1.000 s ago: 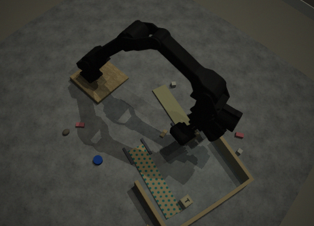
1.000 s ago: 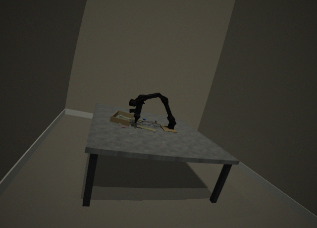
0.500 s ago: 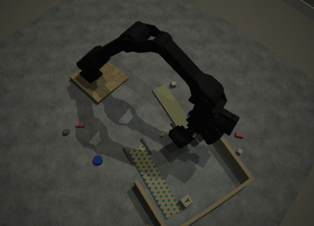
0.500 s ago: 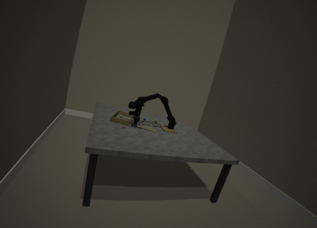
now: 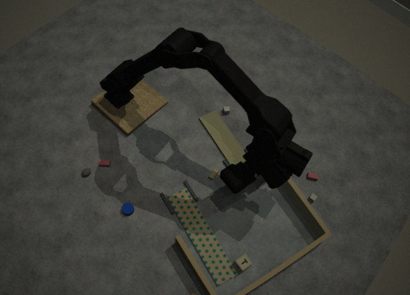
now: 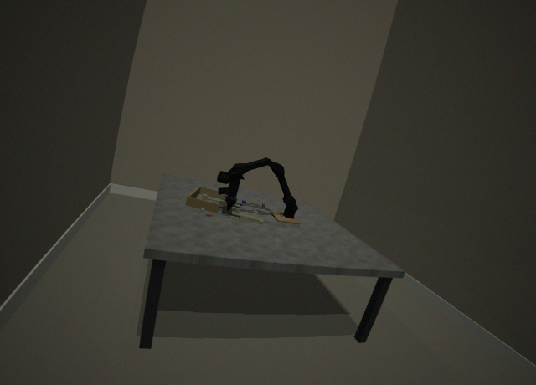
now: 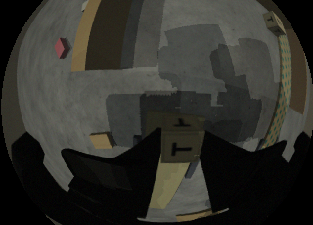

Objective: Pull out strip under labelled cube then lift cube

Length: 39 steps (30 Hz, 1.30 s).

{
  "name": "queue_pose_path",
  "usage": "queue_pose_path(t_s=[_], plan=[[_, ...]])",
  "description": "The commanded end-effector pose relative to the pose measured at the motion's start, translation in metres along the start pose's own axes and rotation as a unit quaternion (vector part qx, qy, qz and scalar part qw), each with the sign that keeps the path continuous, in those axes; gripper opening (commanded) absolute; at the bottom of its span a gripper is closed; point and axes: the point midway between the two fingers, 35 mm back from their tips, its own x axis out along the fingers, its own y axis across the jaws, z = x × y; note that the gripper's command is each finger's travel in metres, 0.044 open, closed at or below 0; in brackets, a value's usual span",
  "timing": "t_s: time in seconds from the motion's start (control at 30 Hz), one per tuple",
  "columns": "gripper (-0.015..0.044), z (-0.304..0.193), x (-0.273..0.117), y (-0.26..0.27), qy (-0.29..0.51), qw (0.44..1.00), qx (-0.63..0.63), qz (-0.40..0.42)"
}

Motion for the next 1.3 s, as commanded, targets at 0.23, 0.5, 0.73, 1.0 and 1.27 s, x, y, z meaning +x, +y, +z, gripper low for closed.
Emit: queue_pose_path(t_s=[0.23, 0.5, 0.73, 1.0, 1.27], plan=[[0.0000, -0.028, -0.024, -0.010, 0.002, 1.000, 0.000, 0.000], [0.0000, -0.055, -0.041, -0.020, 0.004, 1.000, 0.000, 0.000], [0.0000, -0.070, -0.043, -0.025, 0.005, 1.000, 0.000, 0.000], [0.0000, -0.097, -0.044, -0.035, 0.006, 1.000, 0.000, -0.001], [0.0000, -0.124, -0.042, -0.045, 0.007, 1.000, 0.000, -0.001]])
